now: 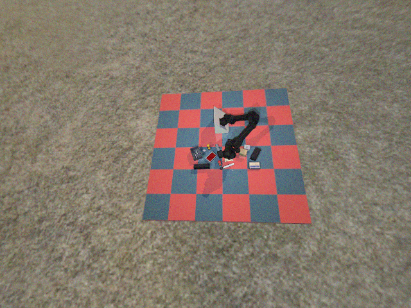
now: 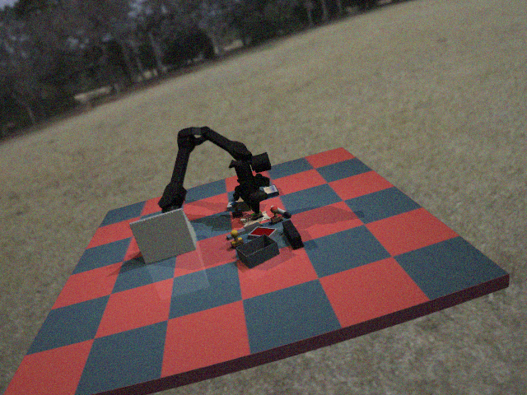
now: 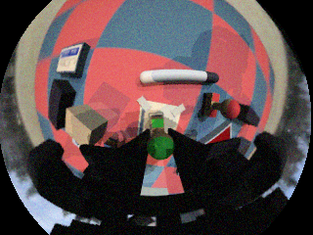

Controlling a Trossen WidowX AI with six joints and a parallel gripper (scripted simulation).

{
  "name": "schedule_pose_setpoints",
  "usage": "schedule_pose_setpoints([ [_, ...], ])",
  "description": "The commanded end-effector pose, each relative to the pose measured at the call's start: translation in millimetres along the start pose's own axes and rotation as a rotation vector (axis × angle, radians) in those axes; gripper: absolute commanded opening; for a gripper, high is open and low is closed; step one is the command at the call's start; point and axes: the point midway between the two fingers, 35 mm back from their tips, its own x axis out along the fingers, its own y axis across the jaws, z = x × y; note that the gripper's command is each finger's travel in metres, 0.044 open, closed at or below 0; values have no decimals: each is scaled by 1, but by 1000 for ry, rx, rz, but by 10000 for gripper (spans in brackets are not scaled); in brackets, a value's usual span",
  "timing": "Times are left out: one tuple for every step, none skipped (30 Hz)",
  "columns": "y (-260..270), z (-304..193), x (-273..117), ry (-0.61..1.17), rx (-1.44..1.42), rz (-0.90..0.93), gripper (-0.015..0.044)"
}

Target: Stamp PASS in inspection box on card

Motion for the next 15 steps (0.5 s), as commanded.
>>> schedule_pose_setpoints([
  [2,0,3,4,-4,5,0],
  [2,0,3,4,-4,5,0],
  [2,0,3,4,-4,5,0],
  [2,0,3,4,-4,5,0],
  [2,0,3,4,-4,5,0],
  [2,0,3,4,-4,5,0],
  [2,0,3,4,-4,5,0],
  [2,0,2,4,-4,5,0],
  [2,0,2,4,-4,5,0],
  [2,0,1,4,-4,5,0],
  [2,0,1,4,-4,5,0],
  [2,0,0,4,-4,5,0],
  [2,0,0,4,-4,5,0],
  [2,0,-1,4,-4,5,0],
  [2,0,-1,4,-4,5,0],
])
